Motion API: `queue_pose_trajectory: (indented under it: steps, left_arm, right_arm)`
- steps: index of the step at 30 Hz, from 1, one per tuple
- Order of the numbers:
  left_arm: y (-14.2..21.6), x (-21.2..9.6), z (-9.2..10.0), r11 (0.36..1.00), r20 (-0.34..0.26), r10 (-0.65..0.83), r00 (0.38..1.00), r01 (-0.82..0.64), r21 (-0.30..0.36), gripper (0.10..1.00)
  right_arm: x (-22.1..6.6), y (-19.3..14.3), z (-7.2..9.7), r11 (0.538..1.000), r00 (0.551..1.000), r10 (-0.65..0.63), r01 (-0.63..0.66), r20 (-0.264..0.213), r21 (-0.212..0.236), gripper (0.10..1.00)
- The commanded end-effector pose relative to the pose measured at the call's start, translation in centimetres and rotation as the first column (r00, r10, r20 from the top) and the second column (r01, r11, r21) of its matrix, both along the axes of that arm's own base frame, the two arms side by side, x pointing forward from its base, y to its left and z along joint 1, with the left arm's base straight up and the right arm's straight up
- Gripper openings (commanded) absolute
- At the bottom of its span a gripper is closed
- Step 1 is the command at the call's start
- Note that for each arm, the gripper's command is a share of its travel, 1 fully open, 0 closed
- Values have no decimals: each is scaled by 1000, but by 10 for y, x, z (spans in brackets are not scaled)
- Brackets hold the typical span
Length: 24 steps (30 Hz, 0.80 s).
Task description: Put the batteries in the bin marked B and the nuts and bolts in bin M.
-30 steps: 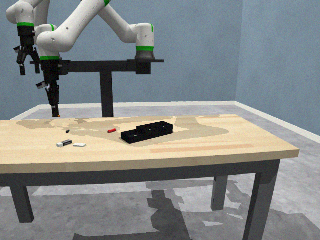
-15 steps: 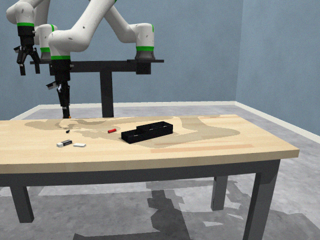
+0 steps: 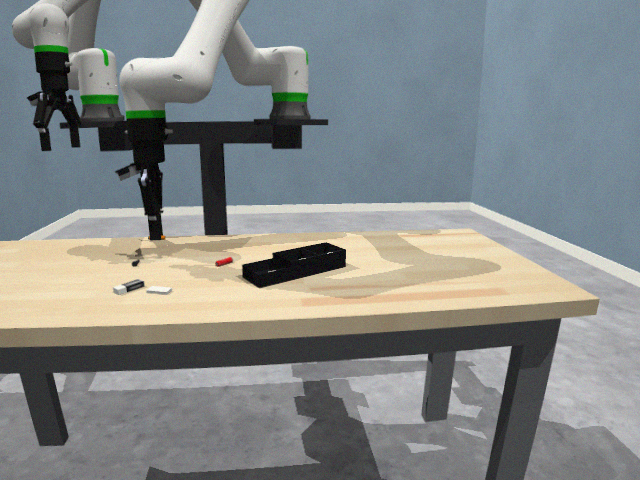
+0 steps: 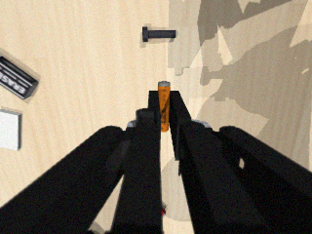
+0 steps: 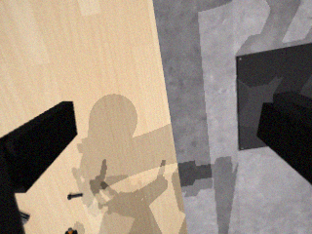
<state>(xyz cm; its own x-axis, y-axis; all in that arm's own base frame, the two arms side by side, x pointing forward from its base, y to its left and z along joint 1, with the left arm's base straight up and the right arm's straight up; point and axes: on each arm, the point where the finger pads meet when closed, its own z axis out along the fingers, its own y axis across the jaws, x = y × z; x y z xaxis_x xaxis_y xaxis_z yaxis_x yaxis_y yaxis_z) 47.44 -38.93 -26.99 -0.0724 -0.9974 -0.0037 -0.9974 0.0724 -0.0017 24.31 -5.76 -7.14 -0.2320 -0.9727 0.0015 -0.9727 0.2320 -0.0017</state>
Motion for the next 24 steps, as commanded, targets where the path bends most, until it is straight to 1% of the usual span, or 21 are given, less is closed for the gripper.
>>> queue_pose_trajectory:
  steps: [1, 10, 12, 24]
  left_arm:
    - [19, 11, 1, 1000, 1, 0, 1000, 0, -2, 124]
    - [67, 37, 1, 1000, 1, 0, 1000, 0, -2, 124]
    - [67, 37, 1, 1000, 1, 0, 1000, 0, -2, 124]
    - [130, 71, 1, 1000, 1, 0, 1000, 0, -2, 124]
  right_arm:
    - [0, 0, 0, 1000, 1000, 0, 0, 1, 0, 1000]
    - [0, 0, 0, 1000, 1000, 0, 0, 1, 0, 1000]
    - [0, 0, 0, 1000, 1000, 0, 0, 1, 0, 1000]
    - [0, 0, 0, 1000, 1000, 0, 0, 1, 0, 1000]
